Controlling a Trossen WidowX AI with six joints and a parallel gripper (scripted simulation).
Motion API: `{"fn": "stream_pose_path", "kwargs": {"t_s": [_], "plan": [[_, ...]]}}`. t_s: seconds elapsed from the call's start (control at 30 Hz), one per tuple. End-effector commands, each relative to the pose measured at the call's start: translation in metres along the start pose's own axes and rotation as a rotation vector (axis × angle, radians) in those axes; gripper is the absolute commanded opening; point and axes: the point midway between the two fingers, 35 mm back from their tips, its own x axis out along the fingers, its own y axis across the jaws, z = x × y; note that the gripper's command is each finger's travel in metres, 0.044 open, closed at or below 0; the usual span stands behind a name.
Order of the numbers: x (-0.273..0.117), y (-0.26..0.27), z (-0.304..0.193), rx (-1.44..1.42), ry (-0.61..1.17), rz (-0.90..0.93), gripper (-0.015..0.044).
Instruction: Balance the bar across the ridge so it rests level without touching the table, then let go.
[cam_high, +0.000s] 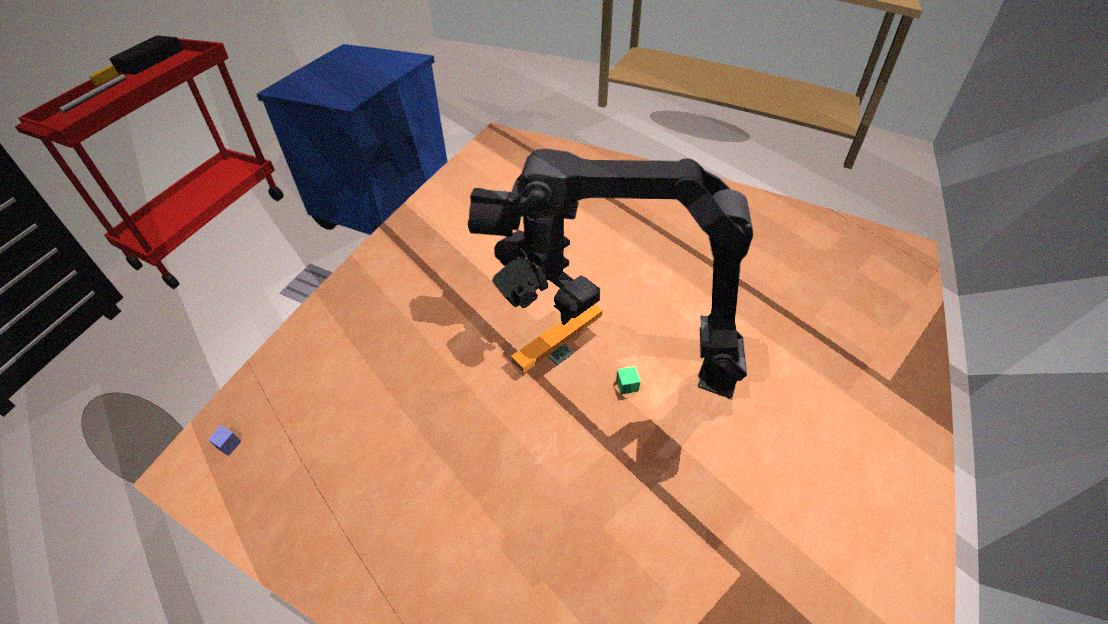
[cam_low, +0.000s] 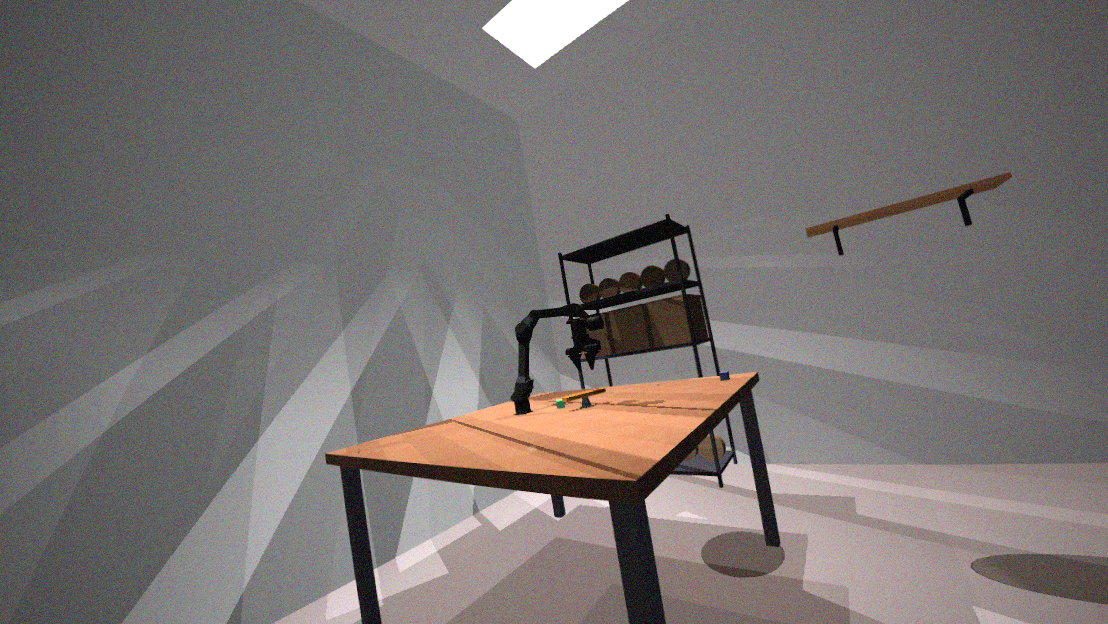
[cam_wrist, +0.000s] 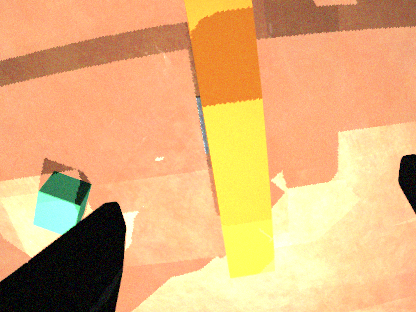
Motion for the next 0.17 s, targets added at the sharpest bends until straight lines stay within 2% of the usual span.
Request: {"fn": "stream_pose_path", "kwargs": {"t_s": [0.0, 0.13], "plan": [[-0.0008, 0.0, 0.0, 0.0, -0.001, -0.001, 0.044], [-0.0008, 0.0, 0.0, 0.0, -0.001, -0.001, 0.044]]}}
